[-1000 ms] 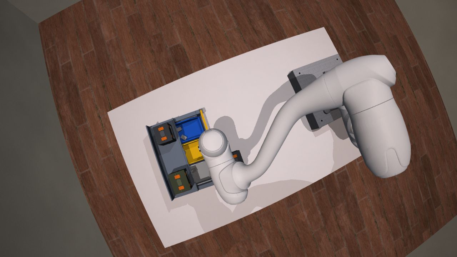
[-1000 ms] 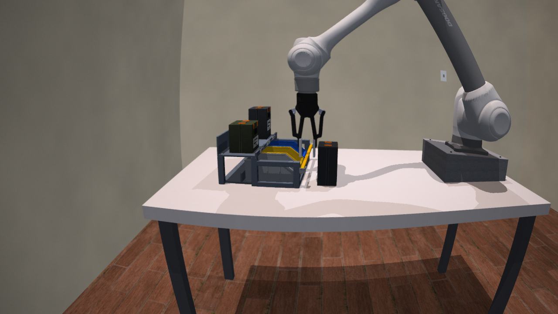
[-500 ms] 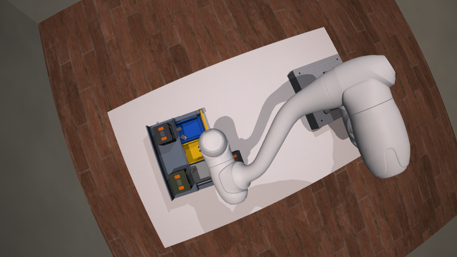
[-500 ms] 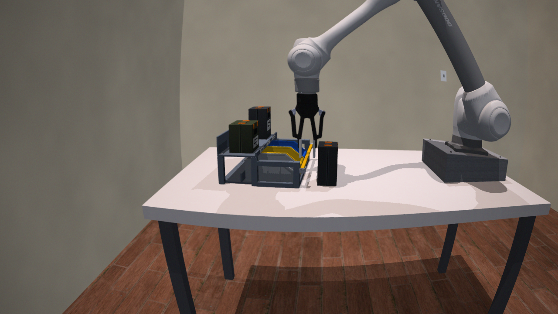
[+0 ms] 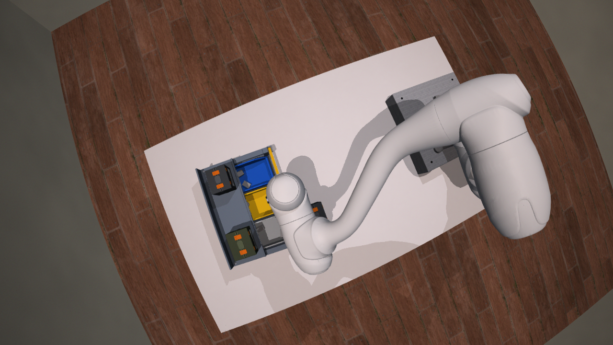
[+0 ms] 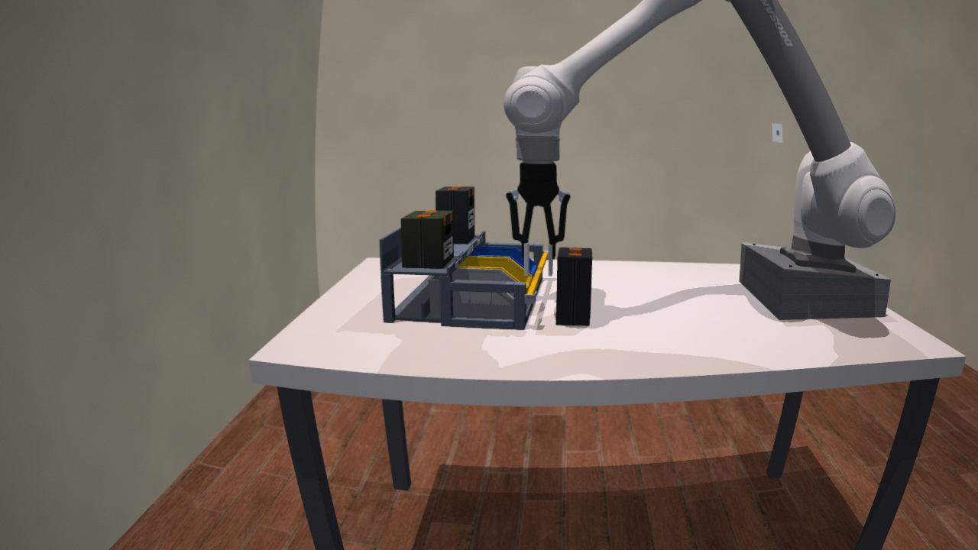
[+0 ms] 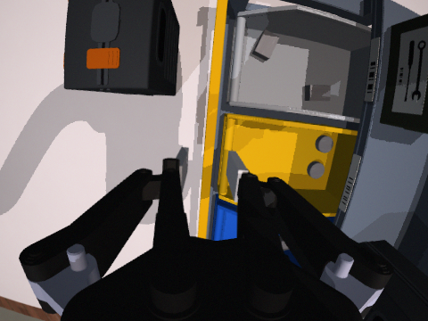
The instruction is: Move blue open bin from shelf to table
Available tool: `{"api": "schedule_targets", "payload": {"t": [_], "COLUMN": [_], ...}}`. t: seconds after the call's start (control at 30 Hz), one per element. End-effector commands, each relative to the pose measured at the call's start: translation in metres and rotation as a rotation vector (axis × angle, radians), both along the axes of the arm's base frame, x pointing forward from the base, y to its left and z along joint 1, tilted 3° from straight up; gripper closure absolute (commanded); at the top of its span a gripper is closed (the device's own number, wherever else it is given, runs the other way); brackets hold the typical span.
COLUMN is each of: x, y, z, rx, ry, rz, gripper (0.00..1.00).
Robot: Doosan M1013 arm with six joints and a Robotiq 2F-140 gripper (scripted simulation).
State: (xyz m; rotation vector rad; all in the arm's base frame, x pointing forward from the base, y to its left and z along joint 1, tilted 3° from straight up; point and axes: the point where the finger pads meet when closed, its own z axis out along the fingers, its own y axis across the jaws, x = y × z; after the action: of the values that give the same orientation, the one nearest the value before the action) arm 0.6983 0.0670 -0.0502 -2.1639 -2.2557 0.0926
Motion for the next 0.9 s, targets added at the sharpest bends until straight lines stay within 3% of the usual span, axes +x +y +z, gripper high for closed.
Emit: {"api": "schedule_targets", "payload": {"t": [0.0, 0.7, 0.73, 0.87], "x": [0.0000, 0.0001, 0.0001, 0.0001], "y": [0.0001, 0.0001, 0.0001, 0.0001], "z": [0.0002, 0.0010, 0.0010, 0.0010], "rx": [0.000, 0.000, 0.000, 0.000], "ry": [0.000, 0.000, 0.000, 0.000], "rz": [0.000, 0.000, 0.000, 0.000], "gripper": [0.72, 0.72, 1.00, 1.00]}}
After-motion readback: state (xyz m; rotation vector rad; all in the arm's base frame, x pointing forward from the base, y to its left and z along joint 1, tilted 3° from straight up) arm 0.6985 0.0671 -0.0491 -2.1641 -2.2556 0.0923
